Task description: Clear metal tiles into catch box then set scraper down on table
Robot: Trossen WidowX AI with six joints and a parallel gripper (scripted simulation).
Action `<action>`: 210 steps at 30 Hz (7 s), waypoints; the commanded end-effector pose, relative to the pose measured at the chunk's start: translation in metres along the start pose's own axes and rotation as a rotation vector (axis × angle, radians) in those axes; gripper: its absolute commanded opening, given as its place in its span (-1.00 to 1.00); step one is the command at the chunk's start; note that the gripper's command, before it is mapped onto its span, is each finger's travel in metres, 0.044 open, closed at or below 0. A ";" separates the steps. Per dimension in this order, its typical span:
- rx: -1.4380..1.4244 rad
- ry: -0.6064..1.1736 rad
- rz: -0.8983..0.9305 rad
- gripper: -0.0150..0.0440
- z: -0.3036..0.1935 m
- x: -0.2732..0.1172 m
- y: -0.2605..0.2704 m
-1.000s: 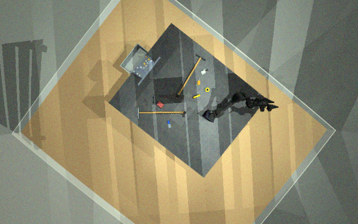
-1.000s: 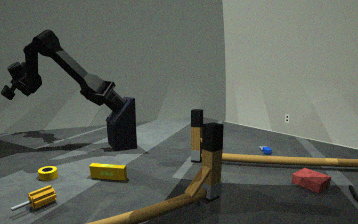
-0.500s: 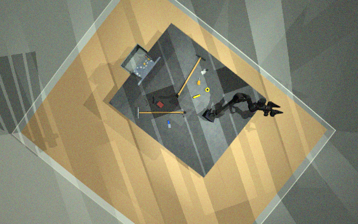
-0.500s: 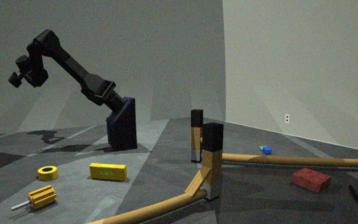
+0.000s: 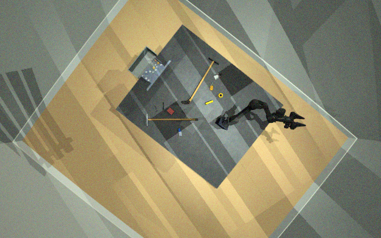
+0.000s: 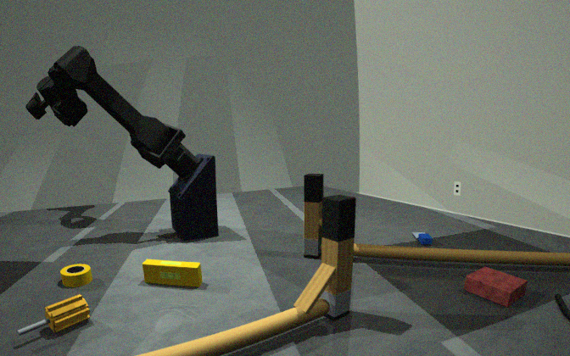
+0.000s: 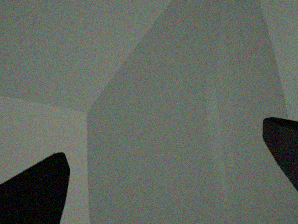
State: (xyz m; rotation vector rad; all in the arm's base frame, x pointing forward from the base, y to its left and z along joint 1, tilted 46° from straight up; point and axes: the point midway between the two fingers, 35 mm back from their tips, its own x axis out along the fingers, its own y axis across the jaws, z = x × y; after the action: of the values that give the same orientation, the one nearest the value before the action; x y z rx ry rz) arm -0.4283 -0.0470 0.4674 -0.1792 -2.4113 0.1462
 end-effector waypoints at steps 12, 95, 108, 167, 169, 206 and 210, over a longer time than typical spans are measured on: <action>0.011 0.004 -0.003 0.29 -0.002 0.002 0.000; -0.046 -0.201 -0.504 -0.49 -0.027 -0.104 -0.226; -0.061 -0.212 -0.593 -0.49 -0.039 -0.130 -0.255; -0.135 -0.175 -1.018 -0.49 -0.119 -0.269 -0.349; -0.138 -0.171 -1.033 -0.49 -0.122 -0.274 -0.351; -0.184 -0.065 -1.300 -0.49 -0.186 -0.371 -0.372; -0.189 -0.050 -1.329 -0.49 -0.194 -0.381 -0.372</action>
State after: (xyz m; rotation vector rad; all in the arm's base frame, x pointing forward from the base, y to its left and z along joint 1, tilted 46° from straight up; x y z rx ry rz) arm -0.0602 -0.4656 0.4225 1.2966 -2.1264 -0.6591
